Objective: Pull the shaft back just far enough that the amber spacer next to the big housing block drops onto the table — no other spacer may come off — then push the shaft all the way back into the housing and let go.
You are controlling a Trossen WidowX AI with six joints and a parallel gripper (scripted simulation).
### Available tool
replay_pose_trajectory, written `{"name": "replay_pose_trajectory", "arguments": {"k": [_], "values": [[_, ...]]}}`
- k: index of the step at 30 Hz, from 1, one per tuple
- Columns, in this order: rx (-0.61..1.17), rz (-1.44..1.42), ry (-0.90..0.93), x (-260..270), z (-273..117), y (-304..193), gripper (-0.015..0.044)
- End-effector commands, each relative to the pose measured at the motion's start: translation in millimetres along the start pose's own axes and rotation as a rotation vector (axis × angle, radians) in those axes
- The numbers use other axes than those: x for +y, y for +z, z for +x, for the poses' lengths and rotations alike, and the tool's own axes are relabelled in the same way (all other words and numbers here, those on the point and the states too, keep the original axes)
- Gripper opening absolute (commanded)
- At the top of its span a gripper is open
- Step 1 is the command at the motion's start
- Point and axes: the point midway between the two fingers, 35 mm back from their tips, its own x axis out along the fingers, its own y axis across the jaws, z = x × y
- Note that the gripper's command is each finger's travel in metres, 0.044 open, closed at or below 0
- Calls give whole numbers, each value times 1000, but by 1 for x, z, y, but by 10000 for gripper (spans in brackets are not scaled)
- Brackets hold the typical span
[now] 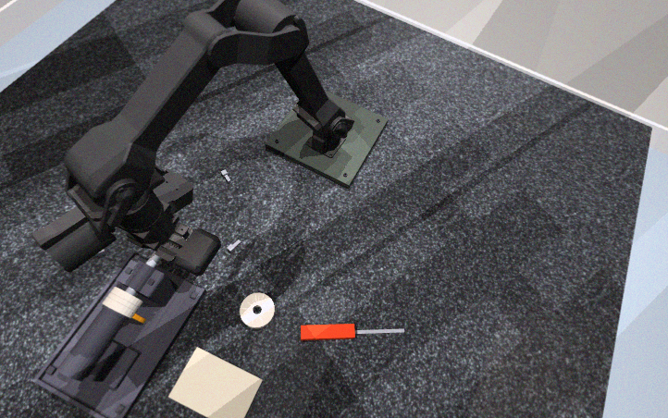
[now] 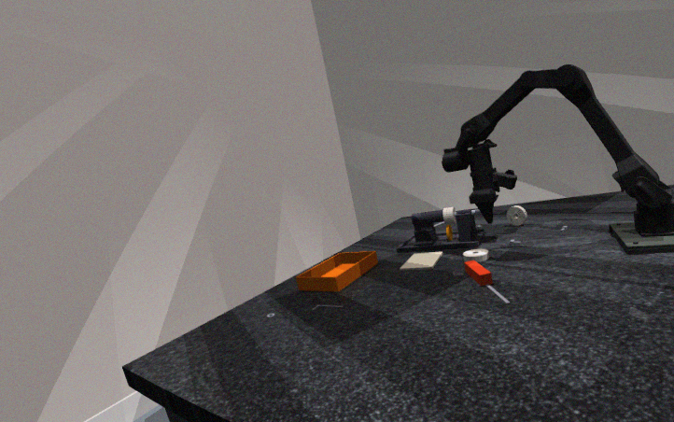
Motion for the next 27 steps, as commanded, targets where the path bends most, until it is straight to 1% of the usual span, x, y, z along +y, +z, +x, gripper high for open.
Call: {"name": "replay_pose_trajectory", "arguments": {"k": [1, 27], "values": [[2, 0, -2, -1, 0, -3, 0], [3, 0, -2, -1, 0, -10, 0]]}}
